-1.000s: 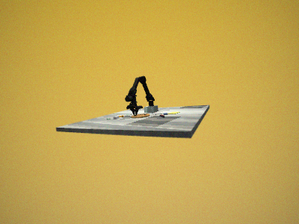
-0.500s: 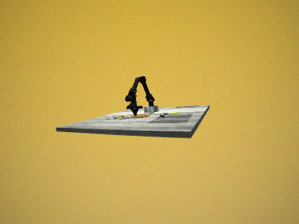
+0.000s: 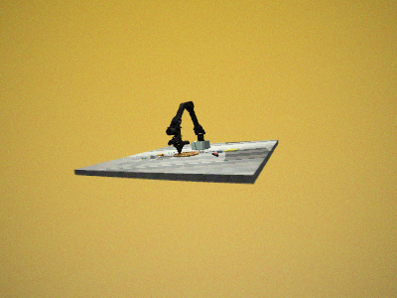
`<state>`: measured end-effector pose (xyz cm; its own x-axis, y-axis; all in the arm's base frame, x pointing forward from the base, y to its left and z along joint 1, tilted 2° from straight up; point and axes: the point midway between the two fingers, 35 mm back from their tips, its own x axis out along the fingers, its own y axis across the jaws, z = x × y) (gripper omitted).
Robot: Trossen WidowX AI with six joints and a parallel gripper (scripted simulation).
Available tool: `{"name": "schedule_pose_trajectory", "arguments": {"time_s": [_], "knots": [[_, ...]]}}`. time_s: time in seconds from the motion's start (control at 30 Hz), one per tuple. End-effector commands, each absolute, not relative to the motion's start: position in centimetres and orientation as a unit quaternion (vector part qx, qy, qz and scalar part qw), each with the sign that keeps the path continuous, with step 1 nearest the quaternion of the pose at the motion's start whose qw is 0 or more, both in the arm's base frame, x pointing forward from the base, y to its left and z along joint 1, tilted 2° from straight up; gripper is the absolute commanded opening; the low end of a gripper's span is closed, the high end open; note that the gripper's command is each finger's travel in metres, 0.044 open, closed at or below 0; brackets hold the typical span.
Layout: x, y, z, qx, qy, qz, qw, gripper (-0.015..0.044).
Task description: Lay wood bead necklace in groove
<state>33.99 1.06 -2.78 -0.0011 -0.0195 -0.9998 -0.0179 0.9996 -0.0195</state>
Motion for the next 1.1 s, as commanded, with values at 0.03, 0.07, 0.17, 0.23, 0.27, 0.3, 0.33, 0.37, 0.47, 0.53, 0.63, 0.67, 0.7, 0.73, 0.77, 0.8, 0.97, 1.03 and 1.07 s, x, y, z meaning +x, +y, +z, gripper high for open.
{"name": "schedule_pose_trajectory", "arguments": {"time_s": [0.03, 0.07, 0.17, 0.23, 0.27, 0.3, 0.33, 0.37, 0.47, 0.53, 0.63, 0.67, 0.7, 0.73, 0.77, 0.8, 0.97, 1.03, 1.07], "knots": [[34.0, 1.1, -2.8, -0.013, 0.707, -0.001, 0.707, 0.0000], [34.0, 1.1, -2.8, -0.013, 0.707, -0.001, 0.707, 0.0000], [34.0, 1.1, -2.8, -0.013, 0.707, -0.001, 0.707, 0.0000], [34.0, 1.1, -2.8, -0.013, 0.707, -0.001, 0.707, 0.0000], [34.0, 1.1, -2.8, -0.013, 0.707, -0.001, 0.707, 0.0000], [34.0, 1.1, -2.8, -0.013, 0.707, -0.001, 0.707, 0.0000], [34.0, 1.1, -2.8, -0.013, 0.707, -0.001, 0.707, 0.0000], [34.0, 1.1, -2.8, -0.013, 0.707, -0.001, 0.707, 0.0000], [34.0, 1.1, -2.8, -0.013, 0.707, -0.001, 0.707, 0.0000], [34.0, 1.1, -2.8, -0.013, 0.707, -0.001, 0.707, 0.0000], [33.9, 1.0, -2.6, -0.013, 0.708, -0.001, 0.706, 0.0000], [33.9, 1.0, -2.4, -0.013, 0.709, -0.002, 0.706, 0.0000], [33.8, 1.0, -2.2, -0.012, 0.709, -0.003, 0.705, 0.0000], [33.8, 1.0, -2.2, -0.012, 0.709, -0.003, 0.705, 0.0000], [33.8, 1.0, -2.2, -0.012, 0.709, -0.003, 0.705, 0.0000], [33.8, 1.0, -2.2, -0.012, 0.709, -0.003, 0.705, 0.0000], [33.8, 0.2, -2.2, -0.012, 0.709, -0.004, 0.705, 0.0000], [33.8, 0.0, -2.2, -0.012, 0.709, -0.004, 0.705, 0.0000], [33.8, 0.0, -2.2, -0.012, 0.709, -0.004, 0.705, 0.0000]]}}
